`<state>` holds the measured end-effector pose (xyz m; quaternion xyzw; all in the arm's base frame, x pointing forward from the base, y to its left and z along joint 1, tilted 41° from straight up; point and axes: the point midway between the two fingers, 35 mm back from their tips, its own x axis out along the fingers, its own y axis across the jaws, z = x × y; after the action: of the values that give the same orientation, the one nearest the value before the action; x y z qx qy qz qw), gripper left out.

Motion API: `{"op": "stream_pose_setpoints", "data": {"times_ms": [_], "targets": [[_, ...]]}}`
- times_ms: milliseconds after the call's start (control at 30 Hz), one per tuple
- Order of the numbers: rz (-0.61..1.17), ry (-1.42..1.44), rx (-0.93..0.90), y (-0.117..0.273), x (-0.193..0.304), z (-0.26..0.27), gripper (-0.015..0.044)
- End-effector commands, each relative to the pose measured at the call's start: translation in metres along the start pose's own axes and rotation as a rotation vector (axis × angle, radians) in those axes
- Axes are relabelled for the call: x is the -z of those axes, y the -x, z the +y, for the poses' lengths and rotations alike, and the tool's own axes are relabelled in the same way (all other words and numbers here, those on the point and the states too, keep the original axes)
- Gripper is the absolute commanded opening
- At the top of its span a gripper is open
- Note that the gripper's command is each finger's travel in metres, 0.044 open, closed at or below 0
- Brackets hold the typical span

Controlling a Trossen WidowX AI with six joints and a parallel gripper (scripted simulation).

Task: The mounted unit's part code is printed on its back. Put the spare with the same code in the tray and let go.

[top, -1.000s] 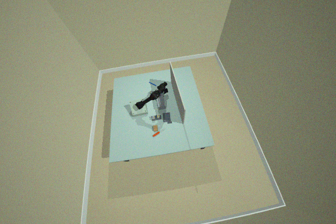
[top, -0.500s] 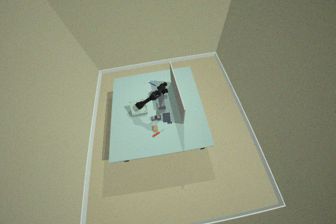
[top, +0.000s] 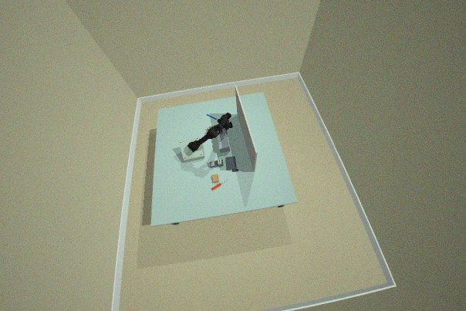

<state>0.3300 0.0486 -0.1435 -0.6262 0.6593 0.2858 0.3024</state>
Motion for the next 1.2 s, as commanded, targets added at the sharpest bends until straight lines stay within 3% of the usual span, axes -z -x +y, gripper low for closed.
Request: {"op": "stream_pose_setpoints", "data": {"times_ms": [0,100,300,667,800,1167], "targets": [[-0.011,-0.007,0.016,0.037,-0.002,-0.003,0.0000],[-0.010,-0.006,0.016,0.058,-0.001,-0.001,0.0000],[-0.016,-0.002,0.034,0.062,-0.003,-0.004,0.0000],[-0.014,-0.004,0.016,0.128,-0.004,0.000,0.0000],[-0.014,-0.004,0.015,0.133,-0.002,0.000,0.0000],[-0.048,0.003,0.016,0.139,0.078,-0.030,0.0000]]}}
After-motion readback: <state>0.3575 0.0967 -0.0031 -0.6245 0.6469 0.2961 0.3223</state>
